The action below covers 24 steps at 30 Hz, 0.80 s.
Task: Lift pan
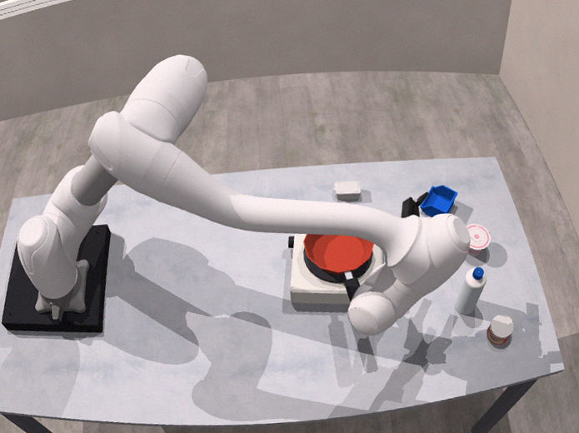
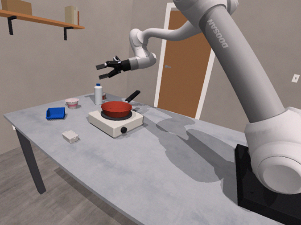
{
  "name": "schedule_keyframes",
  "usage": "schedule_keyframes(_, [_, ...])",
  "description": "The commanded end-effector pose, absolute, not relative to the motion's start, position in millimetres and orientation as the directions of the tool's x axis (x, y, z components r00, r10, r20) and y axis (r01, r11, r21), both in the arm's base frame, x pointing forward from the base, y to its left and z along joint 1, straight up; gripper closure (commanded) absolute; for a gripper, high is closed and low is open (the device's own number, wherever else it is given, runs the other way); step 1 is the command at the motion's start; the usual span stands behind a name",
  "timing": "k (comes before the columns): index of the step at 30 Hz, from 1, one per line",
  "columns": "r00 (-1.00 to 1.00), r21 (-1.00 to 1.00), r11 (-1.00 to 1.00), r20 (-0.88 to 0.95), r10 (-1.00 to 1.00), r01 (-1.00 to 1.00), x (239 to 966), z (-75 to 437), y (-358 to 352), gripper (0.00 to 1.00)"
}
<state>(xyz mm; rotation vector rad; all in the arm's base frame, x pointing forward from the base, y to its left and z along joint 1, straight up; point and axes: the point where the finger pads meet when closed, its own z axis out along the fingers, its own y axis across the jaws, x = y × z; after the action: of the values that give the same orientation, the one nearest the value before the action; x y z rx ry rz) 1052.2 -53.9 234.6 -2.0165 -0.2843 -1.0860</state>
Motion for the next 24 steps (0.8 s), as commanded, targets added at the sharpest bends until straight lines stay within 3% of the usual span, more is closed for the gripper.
schedule_keyframes(1, [0.603,-0.549,-0.647,0.780,-0.168,0.530,1052.4,236.7,-54.0,0.00])
schedule_keyframes(17, [0.603,-0.549,-0.647,0.780,-0.168,0.530,1052.4,236.7,-54.0,0.00])
schedule_keyframes(18, [0.603,-0.549,-0.647,0.780,-0.169,0.529,1052.2,236.7,-54.0,0.59])
schedule_keyframes(24, [0.598,-0.672,-0.582,0.717,-0.358,0.458,1009.9,238.6,-50.8,0.59])
